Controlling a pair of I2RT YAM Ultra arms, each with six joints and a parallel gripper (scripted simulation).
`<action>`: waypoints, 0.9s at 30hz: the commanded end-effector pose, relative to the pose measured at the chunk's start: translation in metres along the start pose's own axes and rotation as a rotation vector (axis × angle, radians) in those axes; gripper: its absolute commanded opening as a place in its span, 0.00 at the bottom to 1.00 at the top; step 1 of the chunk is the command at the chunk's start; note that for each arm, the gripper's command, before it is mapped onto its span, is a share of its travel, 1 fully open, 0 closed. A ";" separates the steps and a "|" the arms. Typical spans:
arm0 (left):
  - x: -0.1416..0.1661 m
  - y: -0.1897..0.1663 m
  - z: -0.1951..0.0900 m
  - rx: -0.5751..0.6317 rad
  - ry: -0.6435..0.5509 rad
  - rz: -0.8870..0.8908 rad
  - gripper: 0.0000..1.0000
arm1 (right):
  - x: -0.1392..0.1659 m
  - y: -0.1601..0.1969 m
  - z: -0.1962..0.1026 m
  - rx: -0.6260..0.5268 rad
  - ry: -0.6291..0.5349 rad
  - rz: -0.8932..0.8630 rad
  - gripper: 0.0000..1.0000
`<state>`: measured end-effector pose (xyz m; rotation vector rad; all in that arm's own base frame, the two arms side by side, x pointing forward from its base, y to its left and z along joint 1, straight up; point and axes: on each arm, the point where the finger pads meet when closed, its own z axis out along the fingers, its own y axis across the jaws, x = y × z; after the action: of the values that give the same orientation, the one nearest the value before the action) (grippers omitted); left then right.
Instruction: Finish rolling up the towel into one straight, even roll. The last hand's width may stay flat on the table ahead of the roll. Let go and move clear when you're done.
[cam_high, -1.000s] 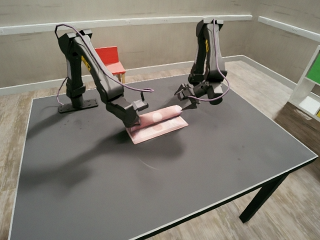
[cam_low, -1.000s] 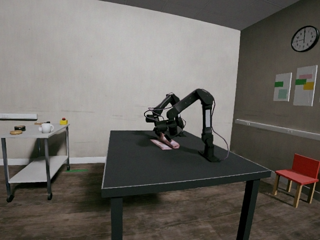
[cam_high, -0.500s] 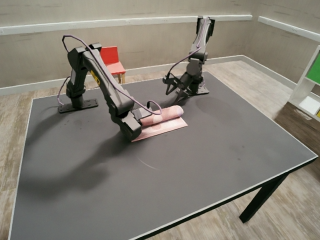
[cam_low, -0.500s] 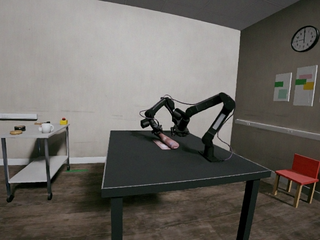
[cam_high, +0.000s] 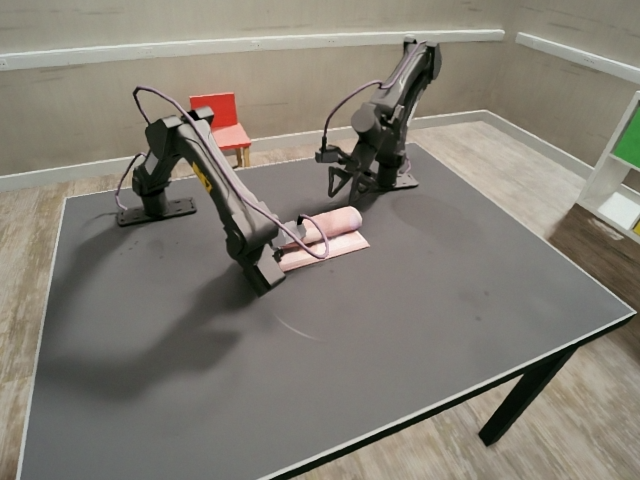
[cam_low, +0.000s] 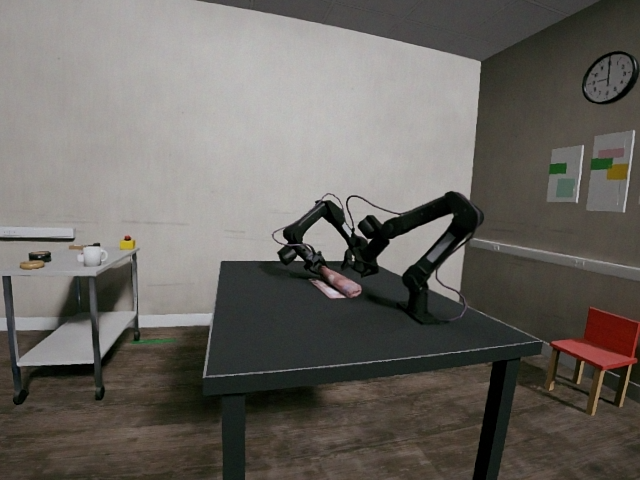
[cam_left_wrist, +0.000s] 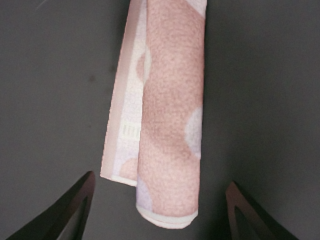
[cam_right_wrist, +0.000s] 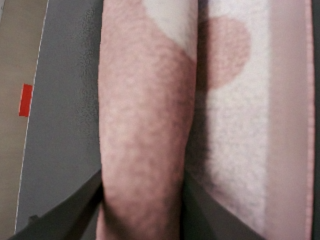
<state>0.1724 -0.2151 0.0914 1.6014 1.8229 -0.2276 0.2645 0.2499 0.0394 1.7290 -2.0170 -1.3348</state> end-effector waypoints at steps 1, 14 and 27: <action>-0.001 0.021 -0.002 -0.045 -0.020 0.011 0.98 | -0.006 0.004 -0.007 -0.008 -0.019 -0.019 0.37; 0.019 0.010 0.022 -0.041 -0.023 0.016 0.98 | -0.005 0.002 -0.005 -0.008 -0.019 -0.019 0.37; 0.029 -0.001 0.051 -0.045 -0.020 0.011 0.98 | -0.005 0.002 -0.005 -0.008 -0.019 -0.019 0.37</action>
<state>0.1774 -0.2049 0.0268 1.6146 1.8266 -0.1973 0.2624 0.2499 0.0383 1.7195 -2.0038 -1.3489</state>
